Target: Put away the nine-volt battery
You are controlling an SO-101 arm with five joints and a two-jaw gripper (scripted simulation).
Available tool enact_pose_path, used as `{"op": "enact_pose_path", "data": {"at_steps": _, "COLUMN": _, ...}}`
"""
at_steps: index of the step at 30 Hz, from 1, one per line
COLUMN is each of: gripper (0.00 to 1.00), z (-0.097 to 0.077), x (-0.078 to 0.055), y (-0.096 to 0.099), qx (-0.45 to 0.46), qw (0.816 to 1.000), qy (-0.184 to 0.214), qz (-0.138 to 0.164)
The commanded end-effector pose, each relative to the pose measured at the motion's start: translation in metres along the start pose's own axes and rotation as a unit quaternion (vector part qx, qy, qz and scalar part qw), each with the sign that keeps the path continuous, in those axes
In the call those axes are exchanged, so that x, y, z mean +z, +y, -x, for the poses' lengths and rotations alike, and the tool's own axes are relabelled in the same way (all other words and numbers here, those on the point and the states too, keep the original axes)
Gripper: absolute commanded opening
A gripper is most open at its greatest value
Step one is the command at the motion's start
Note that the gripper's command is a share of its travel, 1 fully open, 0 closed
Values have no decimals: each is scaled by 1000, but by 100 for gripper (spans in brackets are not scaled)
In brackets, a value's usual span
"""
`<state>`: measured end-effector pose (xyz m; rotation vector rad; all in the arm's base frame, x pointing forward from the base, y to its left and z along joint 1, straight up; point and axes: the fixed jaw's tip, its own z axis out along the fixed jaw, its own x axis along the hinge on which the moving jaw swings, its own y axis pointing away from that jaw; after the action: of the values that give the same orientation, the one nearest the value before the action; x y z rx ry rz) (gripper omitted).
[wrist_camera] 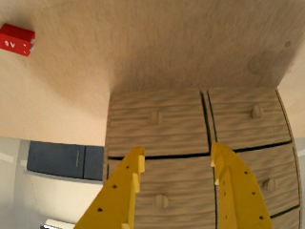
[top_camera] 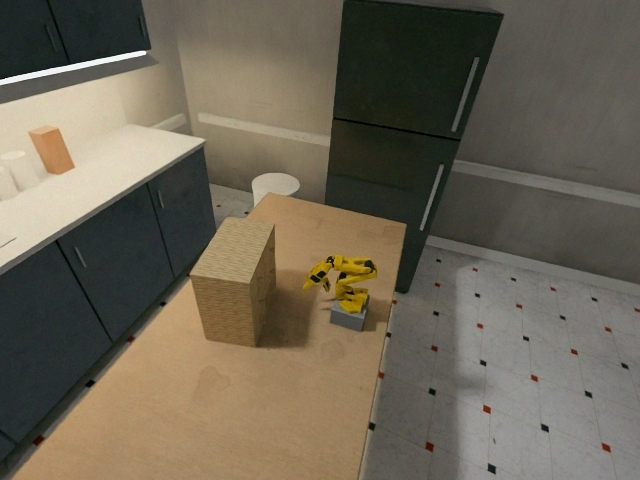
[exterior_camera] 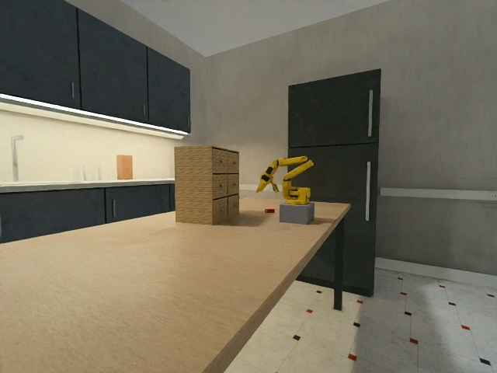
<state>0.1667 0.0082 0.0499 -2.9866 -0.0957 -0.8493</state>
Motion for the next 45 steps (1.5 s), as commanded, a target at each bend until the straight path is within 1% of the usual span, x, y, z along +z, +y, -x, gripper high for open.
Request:
{"op": "enact_pose_path", "data": {"at_steps": 1, "gripper": 21, "z": 13, "x": -9, "y": -2, "qx": 0, "qw": 1000, "qy": -12, "qz": -4}}
{"op": "enact_pose_path", "data": {"at_steps": 40, "gripper": 21, "z": 14, "x": -10, "y": -2, "qx": 0, "qw": 1000, "qy": -14, "qz": -4}}
{"op": "enact_pose_path", "data": {"at_steps": 45, "gripper": 21, "z": 15, "x": -10, "y": -1, "qx": 63, "qw": 998, "qy": -14, "qz": -2}}
